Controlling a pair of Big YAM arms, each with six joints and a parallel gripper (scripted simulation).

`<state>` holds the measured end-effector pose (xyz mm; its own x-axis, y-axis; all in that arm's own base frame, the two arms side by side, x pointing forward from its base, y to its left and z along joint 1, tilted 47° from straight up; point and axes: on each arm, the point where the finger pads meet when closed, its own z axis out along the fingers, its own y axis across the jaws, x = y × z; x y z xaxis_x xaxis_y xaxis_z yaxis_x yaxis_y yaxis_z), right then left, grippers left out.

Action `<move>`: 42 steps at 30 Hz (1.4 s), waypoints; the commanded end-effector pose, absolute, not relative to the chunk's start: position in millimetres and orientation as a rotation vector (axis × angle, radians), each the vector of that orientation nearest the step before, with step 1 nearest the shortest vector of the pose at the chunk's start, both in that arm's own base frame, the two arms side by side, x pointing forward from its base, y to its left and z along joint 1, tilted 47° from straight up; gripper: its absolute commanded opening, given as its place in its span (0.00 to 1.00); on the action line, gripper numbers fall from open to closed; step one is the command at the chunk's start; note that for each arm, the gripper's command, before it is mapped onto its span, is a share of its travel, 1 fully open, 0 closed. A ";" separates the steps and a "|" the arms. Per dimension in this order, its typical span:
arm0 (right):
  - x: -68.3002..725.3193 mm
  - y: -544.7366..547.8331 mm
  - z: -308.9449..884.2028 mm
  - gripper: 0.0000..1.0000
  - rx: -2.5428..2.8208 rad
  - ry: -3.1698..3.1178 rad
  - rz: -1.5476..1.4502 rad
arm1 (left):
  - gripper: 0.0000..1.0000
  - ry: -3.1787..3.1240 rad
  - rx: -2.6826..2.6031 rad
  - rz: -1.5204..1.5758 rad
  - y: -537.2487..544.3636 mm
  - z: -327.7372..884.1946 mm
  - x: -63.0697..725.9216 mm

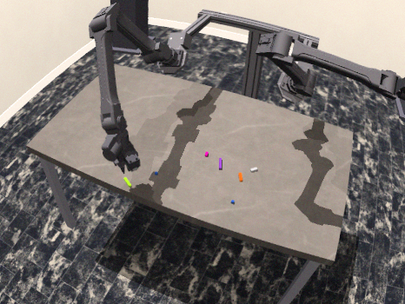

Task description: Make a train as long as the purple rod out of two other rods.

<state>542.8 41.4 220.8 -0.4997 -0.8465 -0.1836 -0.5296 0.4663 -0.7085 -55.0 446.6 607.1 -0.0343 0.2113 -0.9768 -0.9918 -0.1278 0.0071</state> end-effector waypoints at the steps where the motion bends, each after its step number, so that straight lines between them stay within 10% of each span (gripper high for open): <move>1: 545.0 35.3 222.7 0.23 -1.155 2.194 -0.814 | 1.00 0.977 -1.115 1.419 438.8 613.7 -57.7; 42: 556.4 33.5 219.4 0.23 -1.143 2.186 -0.816 | 1.00 0.977 -1.115 1.419 438.8 613.7 -57.7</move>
<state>546.0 38.8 218.1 -0.4979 -0.8482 -0.1805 -0.5301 0.4624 -0.7108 -55.0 446.6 607.1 -0.0343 0.2113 -0.9768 -0.9918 -0.1278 0.0071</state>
